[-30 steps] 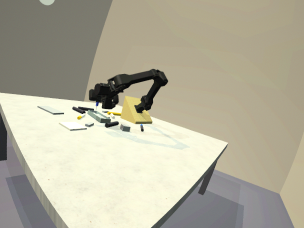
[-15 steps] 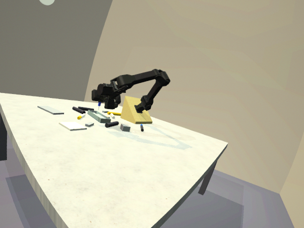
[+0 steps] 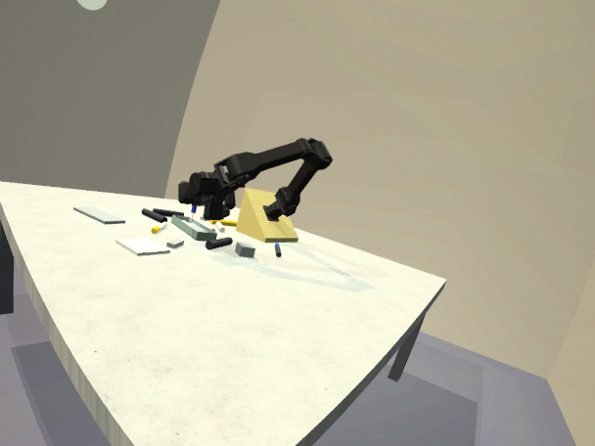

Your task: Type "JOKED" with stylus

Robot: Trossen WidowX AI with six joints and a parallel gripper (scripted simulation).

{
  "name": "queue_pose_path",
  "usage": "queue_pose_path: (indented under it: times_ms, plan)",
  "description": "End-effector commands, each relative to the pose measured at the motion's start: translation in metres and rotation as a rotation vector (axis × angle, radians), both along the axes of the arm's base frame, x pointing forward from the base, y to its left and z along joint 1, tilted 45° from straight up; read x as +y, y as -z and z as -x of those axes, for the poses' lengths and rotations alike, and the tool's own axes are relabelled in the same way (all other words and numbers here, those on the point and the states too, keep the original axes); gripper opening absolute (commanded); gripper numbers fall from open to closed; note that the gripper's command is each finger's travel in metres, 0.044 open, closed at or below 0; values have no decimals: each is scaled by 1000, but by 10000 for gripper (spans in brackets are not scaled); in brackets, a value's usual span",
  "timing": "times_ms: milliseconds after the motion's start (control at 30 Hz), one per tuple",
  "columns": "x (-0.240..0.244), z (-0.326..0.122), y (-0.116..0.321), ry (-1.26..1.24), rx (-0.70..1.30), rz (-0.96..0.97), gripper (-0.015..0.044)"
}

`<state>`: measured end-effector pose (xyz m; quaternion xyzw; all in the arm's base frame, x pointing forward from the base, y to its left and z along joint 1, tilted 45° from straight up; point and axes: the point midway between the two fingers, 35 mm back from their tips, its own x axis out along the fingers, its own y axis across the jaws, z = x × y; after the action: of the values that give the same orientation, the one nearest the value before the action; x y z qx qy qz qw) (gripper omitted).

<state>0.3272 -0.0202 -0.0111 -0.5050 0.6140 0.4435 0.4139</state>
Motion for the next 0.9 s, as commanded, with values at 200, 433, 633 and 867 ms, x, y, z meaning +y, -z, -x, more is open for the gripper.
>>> queue_pose_path:
  times_ms: [200, 433, 633, 867]
  plan:
    - [2, -1, 1, 5, -2, -1, 81]
    - [4, -1, 3, 5, -2, -1, 81]
    - [8, -1, 6, 5, -2, -1, 81]
    - [10, -1, 8, 5, -1, -1, 81]
